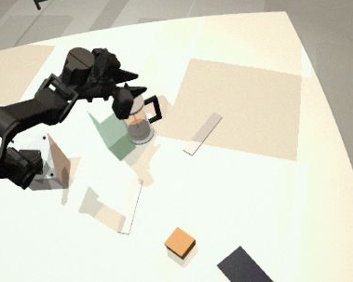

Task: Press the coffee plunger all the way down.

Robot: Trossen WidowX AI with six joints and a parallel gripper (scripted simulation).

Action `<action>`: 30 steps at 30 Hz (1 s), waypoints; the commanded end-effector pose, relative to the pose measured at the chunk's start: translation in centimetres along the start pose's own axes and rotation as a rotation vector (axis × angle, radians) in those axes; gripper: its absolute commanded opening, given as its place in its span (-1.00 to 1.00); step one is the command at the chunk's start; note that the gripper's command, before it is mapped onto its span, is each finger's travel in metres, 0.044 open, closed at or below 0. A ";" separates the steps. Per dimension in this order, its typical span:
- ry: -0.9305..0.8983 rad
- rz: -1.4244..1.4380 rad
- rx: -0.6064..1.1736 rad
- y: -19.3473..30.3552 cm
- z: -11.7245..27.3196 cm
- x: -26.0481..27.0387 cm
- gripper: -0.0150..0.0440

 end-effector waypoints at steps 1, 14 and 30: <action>-0.005 -0.001 -0.001 0.0 0.0 0.0 0.64; -0.010 -0.004 0.010 -2.4 2.5 -0.3 1.00; -0.004 -0.001 0.019 -4.8 7.3 -1.5 1.00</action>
Point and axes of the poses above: the point midway between the two fingers, 35 mm back from their tips, its own z axis back along the fingers, its own x axis across the jaws, y = z × x, the point moved 10 cm from there along z, back along the fingers, and after that the axes turned 8 degrees about z, right-handed, at the moved point
